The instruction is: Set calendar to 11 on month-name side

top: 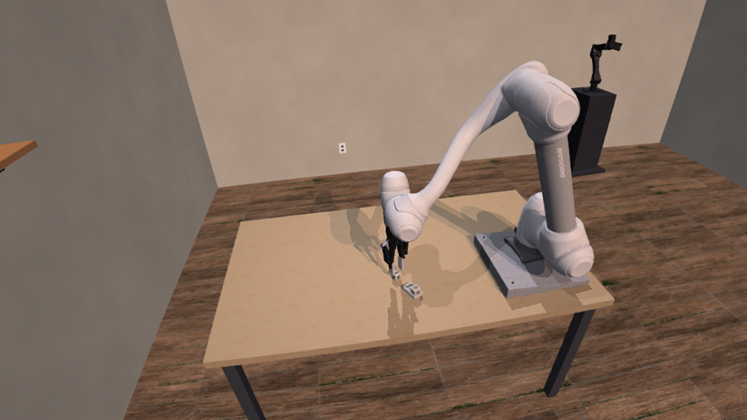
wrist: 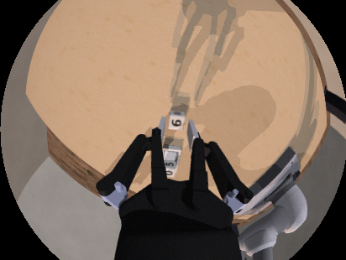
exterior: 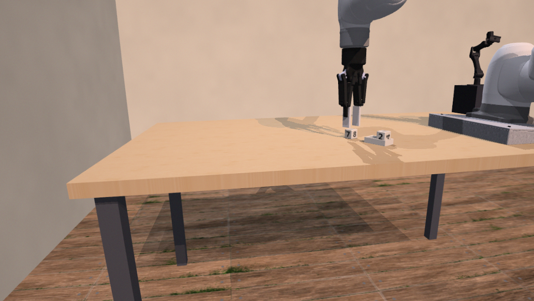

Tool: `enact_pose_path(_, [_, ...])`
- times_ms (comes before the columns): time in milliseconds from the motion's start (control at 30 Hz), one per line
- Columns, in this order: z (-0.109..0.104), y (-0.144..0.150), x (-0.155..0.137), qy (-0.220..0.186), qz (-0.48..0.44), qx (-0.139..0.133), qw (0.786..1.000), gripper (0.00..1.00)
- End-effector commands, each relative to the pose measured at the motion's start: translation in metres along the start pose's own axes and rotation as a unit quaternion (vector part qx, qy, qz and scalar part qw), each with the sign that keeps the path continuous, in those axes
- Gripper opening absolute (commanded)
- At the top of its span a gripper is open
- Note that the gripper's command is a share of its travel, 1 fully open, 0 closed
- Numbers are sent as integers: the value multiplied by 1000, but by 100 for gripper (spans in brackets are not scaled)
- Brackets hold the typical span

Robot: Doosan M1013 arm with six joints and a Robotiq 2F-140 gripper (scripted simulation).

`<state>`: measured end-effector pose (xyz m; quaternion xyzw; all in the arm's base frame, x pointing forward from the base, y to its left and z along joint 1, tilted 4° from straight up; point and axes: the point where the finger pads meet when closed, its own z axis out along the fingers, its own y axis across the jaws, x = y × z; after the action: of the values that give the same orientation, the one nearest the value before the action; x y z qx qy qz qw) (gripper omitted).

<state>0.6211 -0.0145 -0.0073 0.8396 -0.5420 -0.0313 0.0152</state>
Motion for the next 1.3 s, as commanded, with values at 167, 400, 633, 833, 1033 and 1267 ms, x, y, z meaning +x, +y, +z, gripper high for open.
enact_pose_path(167, [0, 0, 0, 0, 0, 0, 1000, 35])
enact_pose_path(400, [0, 0, 0, 0, 0, 0, 1000, 35])
enact_pose_path(633, [0, 0, 0, 0, 0, 0, 1000, 35])
enact_pose_path(833, [0, 0, 0, 0, 0, 0, 1000, 35])
enact_pose_path(1033, [0, 0, 0, 0, 0, 0, 1000, 35])
enact_pose_path(1267, [3, 0, 0, 0, 0, 0, 1000, 35])
